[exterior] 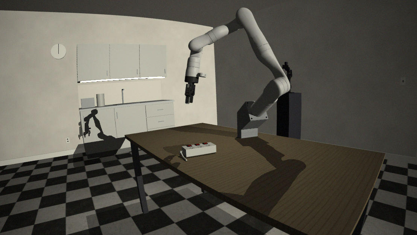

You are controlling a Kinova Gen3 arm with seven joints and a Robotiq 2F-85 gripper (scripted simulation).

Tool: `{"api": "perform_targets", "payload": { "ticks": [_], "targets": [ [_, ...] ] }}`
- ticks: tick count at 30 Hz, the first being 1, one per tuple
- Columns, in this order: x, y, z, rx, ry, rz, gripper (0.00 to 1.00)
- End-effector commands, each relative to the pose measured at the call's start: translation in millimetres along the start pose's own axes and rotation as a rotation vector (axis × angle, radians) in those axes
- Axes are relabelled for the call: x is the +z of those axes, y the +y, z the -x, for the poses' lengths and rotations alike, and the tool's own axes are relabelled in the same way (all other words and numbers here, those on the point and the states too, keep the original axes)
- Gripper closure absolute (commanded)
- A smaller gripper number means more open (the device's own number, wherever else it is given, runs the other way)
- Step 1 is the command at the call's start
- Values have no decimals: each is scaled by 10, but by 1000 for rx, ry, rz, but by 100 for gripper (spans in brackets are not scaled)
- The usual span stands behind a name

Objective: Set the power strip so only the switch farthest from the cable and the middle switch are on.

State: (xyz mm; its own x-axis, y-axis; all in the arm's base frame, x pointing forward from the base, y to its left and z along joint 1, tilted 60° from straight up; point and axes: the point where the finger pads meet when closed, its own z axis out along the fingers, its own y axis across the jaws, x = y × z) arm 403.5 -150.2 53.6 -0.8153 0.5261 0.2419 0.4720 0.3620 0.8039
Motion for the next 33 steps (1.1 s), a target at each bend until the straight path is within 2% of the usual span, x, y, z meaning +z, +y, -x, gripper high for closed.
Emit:
{"api": "perform_targets", "payload": {
  "ticks": [1, 2, 10, 11, 18, 19, 27, 28, 29, 33],
  "targets": [
    [9, 5, 2, -1, 1, 0, 0],
    [114, 41, 2, 21, 12, 1, 0],
    [114, 41, 2, 21, 12, 1, 0],
    [216, 75, 0, 43, 22, 3, 0],
    [216, 75, 0, 43, 22, 3, 0],
    [315, 106, -4, 64, 31, 3, 0],
    [315, 106, -4, 64, 31, 3, 0],
    [409, 134, -10, 84, 41, 3, 0],
    [409, 134, -10, 84, 41, 3, 0],
    [745, 227, -49, 158, 74, 0, 0]
  ]
}}
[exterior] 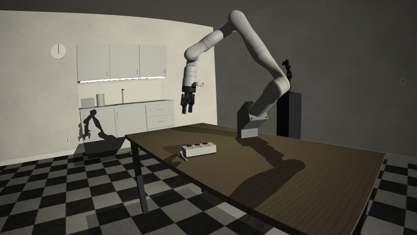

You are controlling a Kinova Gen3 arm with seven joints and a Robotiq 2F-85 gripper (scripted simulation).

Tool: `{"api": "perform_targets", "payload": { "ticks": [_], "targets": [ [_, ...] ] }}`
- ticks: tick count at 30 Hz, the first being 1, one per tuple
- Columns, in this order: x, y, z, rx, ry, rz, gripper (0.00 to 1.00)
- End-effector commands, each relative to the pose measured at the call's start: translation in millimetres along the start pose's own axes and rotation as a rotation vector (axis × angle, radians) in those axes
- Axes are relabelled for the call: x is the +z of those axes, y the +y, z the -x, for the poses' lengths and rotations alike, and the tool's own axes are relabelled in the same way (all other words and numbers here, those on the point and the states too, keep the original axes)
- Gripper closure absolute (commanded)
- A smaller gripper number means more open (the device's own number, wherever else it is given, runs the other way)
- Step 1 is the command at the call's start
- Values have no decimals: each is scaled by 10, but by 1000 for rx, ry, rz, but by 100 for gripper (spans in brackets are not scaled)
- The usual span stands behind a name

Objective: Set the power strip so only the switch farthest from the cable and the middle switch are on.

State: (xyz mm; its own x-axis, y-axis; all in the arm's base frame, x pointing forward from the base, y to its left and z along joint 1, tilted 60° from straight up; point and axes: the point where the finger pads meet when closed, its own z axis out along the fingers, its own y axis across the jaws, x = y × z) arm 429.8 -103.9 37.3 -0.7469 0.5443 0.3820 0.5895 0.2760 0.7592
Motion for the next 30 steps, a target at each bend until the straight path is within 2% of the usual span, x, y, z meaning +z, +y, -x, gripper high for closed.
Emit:
{"api": "perform_targets", "payload": {
  "ticks": [1, 8, 10, 16, 22, 30],
  "targets": [
    [289, 72, -73, 22, 41, -10, 0],
    [694, 144, -157, 114, 78, -25, 0],
    [694, 144, -157, 114, 78, -25, 0],
    [895, 168, -210, 161, 95, -36, 0],
    [988, 176, -238, 183, 103, -42, 0],
    [1011, 178, -245, 188, 104, -43, 0]
  ]
}}
